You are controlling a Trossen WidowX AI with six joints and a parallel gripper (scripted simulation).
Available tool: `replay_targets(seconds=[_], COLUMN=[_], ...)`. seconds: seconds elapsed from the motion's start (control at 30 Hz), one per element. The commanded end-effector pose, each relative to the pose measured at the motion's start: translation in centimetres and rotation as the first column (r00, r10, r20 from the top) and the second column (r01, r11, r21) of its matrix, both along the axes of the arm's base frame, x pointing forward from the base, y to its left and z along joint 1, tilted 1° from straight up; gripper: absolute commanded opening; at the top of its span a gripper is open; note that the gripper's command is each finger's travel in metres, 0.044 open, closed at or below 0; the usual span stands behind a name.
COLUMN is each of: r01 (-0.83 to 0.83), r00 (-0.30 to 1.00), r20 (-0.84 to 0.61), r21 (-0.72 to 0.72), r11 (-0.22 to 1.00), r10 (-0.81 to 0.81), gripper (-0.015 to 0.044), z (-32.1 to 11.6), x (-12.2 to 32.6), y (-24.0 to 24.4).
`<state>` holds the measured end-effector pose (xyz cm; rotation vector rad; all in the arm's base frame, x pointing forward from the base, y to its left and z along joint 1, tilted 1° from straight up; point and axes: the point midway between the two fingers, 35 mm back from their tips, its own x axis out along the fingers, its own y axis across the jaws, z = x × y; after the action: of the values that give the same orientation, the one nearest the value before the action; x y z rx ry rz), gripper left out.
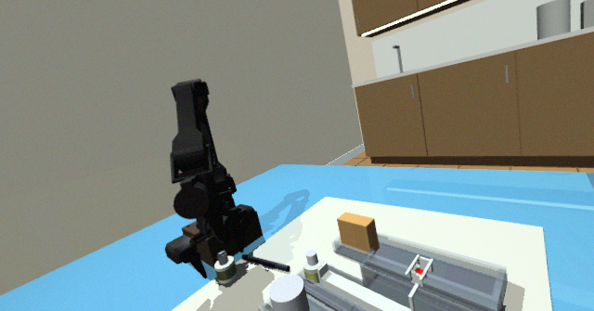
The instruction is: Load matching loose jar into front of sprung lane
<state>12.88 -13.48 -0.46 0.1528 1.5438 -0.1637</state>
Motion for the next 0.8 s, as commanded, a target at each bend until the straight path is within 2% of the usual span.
replay_targets(seconds=[0.0, 0.1, 0.4, 0.6, 0.77], r01=[-0.001, -0.001, -0.001, -0.001, -0.014], r00=[1.000, 1.000, 1.000, 1.000, 1.000], r20=[-0.012, -0.012, -0.012, -0.012, -0.017], r21=[0.005, 0.005, 0.005, 0.005, 0.000], r11=[1.000, 1.000, 1.000, 1.000, 1.000], r10=[0.001, 0.001, 0.001, 0.001, 0.014], gripper=[0.0440, 0.0440, 0.0204, 0.0164, 0.0033], z=[-0.8, -1.0, -1.0, -1.0, 0.5], x=[-0.3, -0.3, -0.3, -0.3, -0.2], y=[0.2, 0.2, 0.2, 0.2, 0.0])
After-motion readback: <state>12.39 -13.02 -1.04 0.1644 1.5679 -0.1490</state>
